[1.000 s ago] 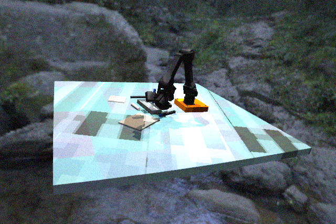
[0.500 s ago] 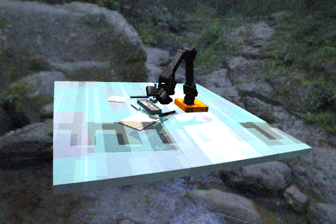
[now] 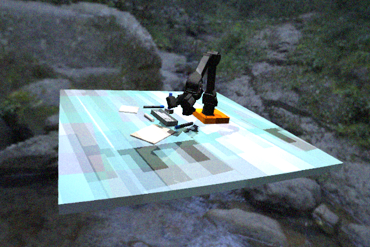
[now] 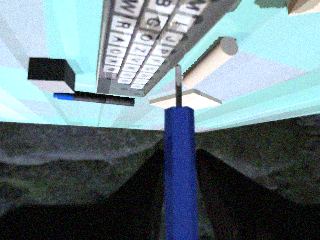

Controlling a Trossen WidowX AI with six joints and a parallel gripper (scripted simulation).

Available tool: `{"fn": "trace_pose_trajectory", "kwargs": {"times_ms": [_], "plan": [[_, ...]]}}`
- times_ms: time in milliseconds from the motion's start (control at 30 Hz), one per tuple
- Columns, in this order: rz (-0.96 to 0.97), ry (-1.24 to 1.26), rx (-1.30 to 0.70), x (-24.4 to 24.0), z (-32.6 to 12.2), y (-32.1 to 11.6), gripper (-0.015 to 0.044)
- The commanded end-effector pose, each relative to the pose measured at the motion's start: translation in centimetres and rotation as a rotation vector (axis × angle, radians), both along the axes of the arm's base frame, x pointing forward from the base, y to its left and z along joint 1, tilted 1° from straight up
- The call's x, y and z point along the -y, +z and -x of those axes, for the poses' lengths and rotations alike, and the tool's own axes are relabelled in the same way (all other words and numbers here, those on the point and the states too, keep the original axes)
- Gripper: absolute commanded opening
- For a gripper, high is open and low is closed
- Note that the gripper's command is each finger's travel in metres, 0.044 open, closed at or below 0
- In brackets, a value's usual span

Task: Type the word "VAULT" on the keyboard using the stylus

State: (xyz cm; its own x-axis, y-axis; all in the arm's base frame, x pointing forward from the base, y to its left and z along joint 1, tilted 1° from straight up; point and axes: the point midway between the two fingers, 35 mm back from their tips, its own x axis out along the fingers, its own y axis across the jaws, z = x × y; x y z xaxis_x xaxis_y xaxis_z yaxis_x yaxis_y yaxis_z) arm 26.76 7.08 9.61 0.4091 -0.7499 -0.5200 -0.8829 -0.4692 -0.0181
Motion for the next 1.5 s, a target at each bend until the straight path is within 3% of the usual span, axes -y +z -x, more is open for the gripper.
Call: {"fn": "trace_pose_trajectory", "kwargs": {"times_ms": [0,1467], "plan": [[0.017,0.154,0.006,-2.2,-0.2,0.8,0.0000],[0.019,0.175,0.008,-2.5,-0.2,-2.5,0.0000]]}}
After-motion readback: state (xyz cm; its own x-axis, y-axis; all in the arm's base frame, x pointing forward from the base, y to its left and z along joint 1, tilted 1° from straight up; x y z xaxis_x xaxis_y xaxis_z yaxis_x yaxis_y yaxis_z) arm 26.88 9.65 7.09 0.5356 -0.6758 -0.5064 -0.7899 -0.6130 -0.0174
